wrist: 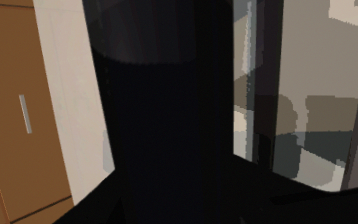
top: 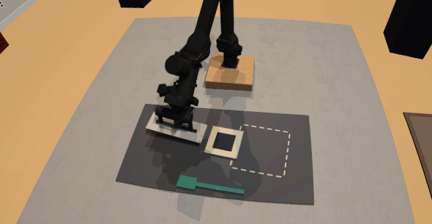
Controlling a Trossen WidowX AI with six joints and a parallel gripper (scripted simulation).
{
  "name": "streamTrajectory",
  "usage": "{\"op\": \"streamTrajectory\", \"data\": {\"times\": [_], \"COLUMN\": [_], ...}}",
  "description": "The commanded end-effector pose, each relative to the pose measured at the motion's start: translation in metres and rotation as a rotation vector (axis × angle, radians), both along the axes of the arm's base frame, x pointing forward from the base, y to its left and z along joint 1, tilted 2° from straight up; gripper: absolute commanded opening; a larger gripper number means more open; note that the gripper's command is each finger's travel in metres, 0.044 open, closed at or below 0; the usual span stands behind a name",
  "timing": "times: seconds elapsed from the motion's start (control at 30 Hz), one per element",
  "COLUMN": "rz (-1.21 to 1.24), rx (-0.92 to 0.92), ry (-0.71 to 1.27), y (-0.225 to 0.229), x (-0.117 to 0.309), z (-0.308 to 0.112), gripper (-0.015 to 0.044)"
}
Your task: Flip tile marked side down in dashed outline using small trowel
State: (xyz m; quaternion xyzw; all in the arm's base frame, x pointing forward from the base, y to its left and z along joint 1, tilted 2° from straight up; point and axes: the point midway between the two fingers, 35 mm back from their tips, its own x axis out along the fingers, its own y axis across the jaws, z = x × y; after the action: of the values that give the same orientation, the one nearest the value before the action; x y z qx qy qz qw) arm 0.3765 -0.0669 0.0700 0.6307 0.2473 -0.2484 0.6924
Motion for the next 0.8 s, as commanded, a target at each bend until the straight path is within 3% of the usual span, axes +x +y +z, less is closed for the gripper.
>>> {"op": "streamTrajectory", "data": {"times": [0.0, 0.77], "rz": [0.008, 0.008], "rx": [-0.005, -0.005], "ry": [-0.006, -0.004], "y": [-0.001, 0.0], "x": [0.001, -0.002], "z": [-0.005, -0.032], "gripper": [0.0, 0.0]}}
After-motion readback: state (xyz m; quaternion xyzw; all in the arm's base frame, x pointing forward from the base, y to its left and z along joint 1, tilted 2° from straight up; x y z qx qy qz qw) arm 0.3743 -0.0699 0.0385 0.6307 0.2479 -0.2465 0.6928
